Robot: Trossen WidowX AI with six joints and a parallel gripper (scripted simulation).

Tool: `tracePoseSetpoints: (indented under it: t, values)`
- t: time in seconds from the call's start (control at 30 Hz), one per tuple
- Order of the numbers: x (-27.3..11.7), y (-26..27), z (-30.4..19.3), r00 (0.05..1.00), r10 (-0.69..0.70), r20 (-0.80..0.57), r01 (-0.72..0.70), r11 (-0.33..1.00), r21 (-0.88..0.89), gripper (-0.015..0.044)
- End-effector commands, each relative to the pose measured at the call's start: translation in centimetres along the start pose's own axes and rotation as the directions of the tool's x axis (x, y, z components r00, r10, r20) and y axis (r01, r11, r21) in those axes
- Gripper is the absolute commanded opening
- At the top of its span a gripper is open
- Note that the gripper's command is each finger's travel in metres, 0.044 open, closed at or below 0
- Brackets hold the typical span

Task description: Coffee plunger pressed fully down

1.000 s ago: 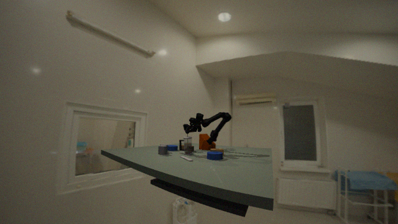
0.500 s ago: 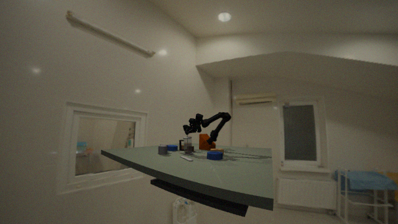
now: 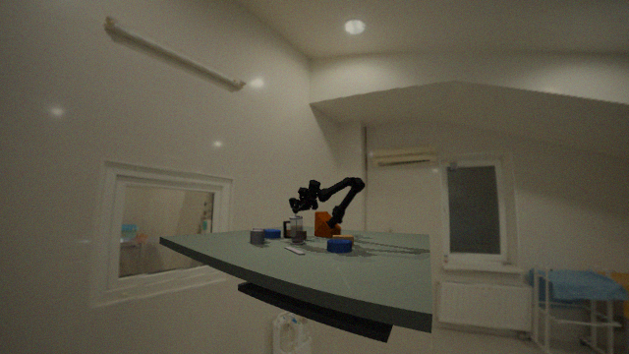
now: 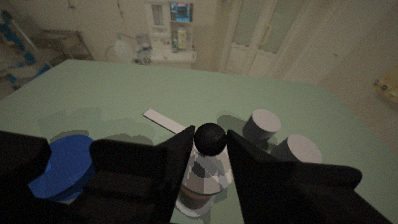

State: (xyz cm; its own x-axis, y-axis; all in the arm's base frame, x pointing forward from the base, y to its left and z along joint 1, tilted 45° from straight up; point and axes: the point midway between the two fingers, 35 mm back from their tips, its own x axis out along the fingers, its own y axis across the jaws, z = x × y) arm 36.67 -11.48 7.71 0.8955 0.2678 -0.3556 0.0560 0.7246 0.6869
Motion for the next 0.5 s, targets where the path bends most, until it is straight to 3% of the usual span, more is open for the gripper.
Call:
tracePoseSetpoints:
  t: [0.0,0.47]
  values:
    - [0.36,0.0,-0.71,1.0,0.008,-0.025,-0.008,1.0,0.018,0.0128]
    - [0.4,-0.07,-0.63,1.0,0.008,-0.025,-0.008,1.0,0.018,0.0128]
